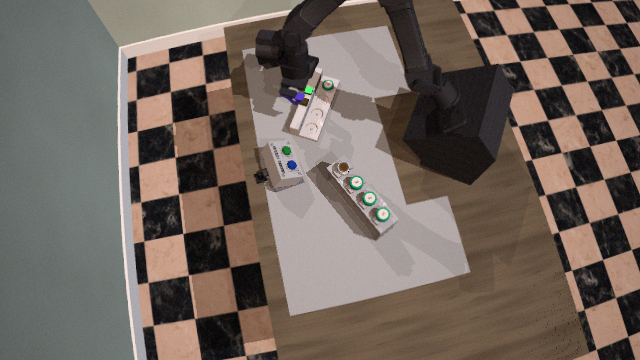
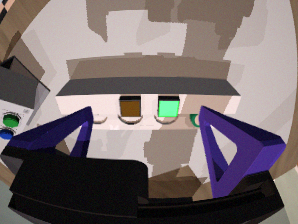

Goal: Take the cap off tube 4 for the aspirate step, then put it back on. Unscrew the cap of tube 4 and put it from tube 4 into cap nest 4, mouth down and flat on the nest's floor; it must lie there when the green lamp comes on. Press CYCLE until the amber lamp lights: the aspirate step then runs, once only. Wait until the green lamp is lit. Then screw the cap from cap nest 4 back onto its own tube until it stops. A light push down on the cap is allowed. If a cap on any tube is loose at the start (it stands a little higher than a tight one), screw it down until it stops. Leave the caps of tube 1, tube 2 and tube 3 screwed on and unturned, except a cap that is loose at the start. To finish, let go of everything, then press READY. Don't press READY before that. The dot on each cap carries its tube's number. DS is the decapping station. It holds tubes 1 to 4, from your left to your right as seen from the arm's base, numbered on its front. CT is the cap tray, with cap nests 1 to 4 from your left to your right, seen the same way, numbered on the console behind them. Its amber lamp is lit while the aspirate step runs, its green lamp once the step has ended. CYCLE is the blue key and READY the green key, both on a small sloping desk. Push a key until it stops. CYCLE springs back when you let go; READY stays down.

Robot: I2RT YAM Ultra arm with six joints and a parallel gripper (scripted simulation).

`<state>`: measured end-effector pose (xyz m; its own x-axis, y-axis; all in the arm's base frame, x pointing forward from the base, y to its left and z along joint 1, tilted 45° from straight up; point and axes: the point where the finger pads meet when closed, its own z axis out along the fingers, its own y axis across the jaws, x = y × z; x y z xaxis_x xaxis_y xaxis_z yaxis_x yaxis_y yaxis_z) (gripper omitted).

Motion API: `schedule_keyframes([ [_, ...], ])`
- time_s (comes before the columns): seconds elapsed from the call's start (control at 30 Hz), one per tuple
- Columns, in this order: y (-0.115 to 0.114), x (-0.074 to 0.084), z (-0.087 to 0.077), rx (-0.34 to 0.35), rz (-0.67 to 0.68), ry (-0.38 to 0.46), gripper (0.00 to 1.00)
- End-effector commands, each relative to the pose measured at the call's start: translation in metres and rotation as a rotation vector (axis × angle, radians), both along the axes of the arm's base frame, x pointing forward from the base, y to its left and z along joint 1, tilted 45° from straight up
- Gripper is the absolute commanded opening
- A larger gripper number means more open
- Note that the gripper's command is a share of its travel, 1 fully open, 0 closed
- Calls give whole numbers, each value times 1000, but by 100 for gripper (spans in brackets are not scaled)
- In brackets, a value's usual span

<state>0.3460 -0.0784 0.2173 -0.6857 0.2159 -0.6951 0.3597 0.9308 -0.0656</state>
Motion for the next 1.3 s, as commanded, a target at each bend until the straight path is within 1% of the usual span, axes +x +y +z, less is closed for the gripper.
schedule_keyframes([
  [0.0, 0, 2, 9, -4, 3, -29, 100],
  [1.07, 0, 2, 9, -4, 3, -29, 100],
  [1.1, -2, -5, 10, -5, 3, -29, 47],
  [1.27, -15, -45, 15, -6, 3, -28, 47],
])
